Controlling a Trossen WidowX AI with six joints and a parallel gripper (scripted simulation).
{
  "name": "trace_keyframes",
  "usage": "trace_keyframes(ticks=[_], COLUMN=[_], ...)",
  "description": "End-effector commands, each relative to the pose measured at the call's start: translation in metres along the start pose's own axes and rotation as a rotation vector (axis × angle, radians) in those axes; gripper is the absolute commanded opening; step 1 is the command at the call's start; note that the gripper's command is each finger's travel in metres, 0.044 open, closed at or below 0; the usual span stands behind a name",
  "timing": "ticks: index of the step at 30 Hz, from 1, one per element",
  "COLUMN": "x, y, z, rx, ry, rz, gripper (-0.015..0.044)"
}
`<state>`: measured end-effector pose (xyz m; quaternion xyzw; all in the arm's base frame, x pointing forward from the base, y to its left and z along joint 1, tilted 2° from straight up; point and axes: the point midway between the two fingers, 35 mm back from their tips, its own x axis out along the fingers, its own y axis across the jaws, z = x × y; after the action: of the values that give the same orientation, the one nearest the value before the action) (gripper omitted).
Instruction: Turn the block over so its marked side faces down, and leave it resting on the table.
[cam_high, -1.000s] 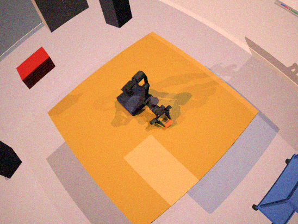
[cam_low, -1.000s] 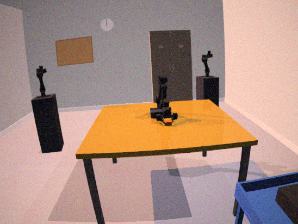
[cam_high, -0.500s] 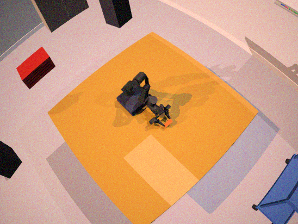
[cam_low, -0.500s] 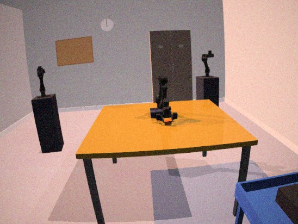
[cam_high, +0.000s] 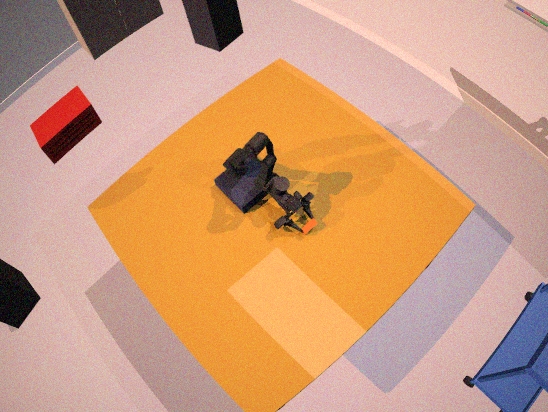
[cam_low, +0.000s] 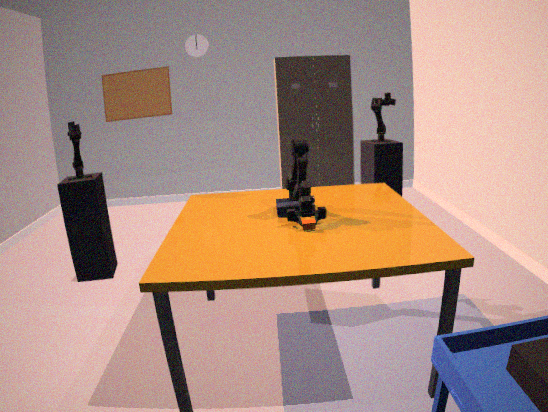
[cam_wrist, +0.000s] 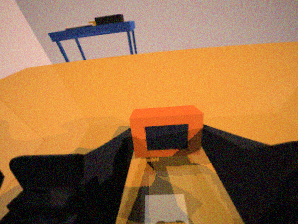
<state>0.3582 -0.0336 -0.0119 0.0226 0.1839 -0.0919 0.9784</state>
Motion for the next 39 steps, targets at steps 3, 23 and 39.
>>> trace_keyframes(ticks=[3,23,39], x=[-0.0002,-0.0002,0.0005], y=[-0.0007,-0.0007,-0.0006], z=[0.0005,0.0005,0.0006], rx=[-0.004,-0.004,-0.004], ry=[-0.003,-0.003,0.002], rz=[-0.005,-0.005,-0.005], gripper=[0.0394,0.0440,0.0440])
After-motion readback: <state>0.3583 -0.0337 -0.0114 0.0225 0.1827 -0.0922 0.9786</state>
